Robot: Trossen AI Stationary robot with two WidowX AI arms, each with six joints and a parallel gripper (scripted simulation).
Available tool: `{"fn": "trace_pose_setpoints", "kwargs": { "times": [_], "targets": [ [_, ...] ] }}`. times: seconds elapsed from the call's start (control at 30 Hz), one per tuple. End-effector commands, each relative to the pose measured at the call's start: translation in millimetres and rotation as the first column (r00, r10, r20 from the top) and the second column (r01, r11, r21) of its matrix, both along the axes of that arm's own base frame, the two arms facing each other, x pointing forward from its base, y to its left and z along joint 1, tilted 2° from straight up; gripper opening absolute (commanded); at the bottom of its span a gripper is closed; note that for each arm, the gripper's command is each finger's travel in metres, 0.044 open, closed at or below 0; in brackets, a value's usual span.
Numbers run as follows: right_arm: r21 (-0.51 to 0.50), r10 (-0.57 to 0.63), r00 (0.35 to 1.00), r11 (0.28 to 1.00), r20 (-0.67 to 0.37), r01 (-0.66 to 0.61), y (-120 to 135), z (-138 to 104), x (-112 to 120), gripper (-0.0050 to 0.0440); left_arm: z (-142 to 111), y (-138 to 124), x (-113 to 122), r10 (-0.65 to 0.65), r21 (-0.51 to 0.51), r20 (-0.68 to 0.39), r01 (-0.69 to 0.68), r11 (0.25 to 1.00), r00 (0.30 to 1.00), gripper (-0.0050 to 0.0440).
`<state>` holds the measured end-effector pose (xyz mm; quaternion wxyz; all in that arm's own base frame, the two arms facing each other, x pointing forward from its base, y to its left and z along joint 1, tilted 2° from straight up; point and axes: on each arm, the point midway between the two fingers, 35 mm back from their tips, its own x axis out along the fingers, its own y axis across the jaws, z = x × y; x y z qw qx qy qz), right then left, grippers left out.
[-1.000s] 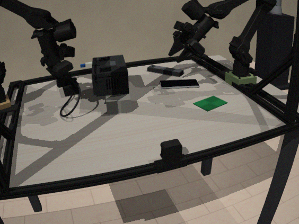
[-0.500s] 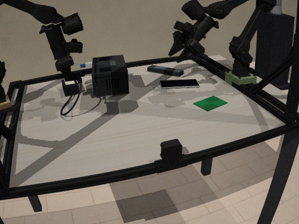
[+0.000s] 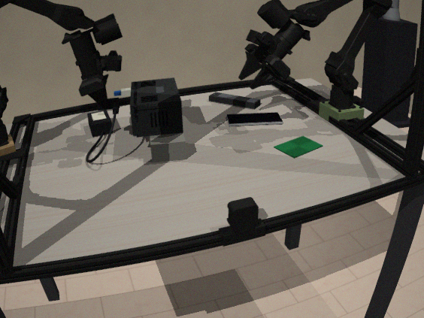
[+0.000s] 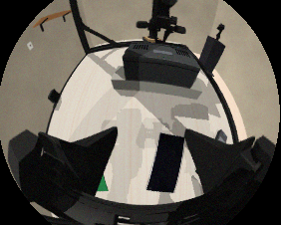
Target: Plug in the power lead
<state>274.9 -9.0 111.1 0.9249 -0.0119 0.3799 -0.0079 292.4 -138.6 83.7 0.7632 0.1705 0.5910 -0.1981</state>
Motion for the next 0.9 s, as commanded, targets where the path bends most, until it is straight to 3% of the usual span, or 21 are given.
{"fn": "trace_pose_setpoints", "kwargs": {
  "times": [0.0, 0.87],
  "targets": [
    [0.0, 0.005, 1.0, 1.0, -0.003, -0.005, 0.6, -0.8, -0.4, 0.04, 2.1, -1.1, 3.4, -0.008, -0.006, 0.008, 0.008, 1.0, 1.0, 0.0],
    [0.0, 0.005, 1.0, 1.0, -0.003, -0.005, 0.6, -0.8, -0.4, 0.04, -4.3, -2.2, 1.3, -0.007, 0.11, 0.043, 0.003, 0.994, 0.999, 0.0]
  ]
}}
